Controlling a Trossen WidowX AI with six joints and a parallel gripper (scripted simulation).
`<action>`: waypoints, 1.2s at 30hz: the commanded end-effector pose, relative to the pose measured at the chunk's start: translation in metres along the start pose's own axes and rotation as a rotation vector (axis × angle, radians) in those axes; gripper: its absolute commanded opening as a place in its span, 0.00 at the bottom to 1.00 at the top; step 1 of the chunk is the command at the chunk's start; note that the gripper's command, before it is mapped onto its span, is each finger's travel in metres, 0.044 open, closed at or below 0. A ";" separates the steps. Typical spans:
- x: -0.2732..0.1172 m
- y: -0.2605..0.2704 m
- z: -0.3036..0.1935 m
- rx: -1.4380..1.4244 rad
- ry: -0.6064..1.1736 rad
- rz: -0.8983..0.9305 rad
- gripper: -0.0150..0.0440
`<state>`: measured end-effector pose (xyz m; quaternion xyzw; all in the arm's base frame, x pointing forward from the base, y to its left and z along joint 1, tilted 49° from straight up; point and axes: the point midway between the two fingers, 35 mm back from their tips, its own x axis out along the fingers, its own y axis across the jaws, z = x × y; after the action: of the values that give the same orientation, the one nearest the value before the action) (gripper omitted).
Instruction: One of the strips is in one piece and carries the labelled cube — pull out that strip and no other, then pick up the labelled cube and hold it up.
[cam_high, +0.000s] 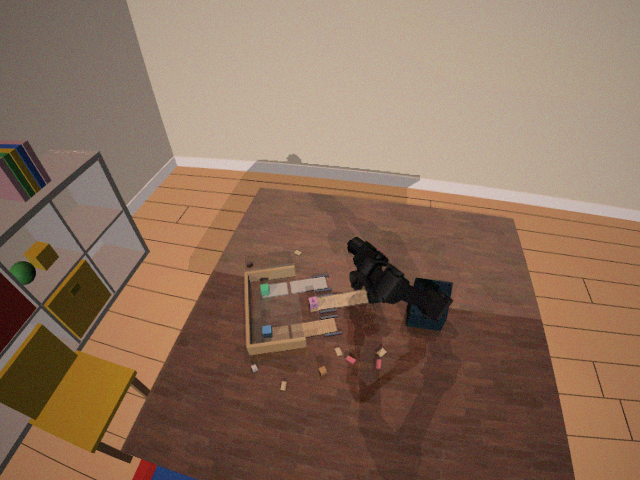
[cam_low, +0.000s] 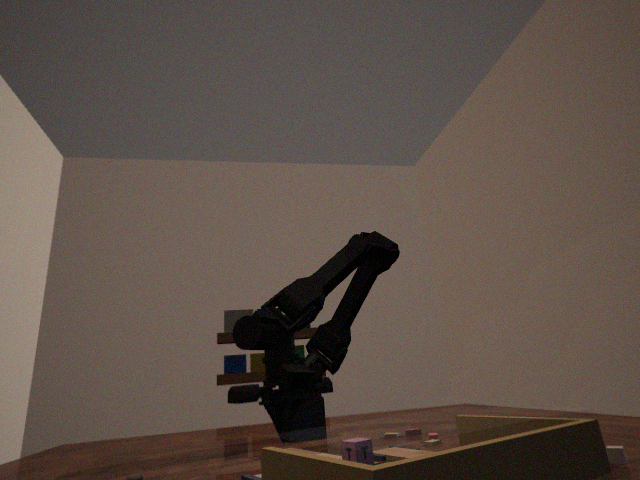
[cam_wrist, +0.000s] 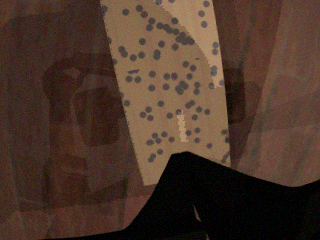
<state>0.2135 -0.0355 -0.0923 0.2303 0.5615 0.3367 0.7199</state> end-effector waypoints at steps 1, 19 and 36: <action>-0.026 -0.004 0.005 -0.010 -0.005 -0.017 0.25; -0.029 0.002 0.066 -0.103 -0.006 -0.016 0.92; -0.036 0.007 0.128 -0.105 -0.008 -0.016 1.00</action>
<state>0.3197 -0.0515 -0.0352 0.1867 0.5440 0.3597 0.7347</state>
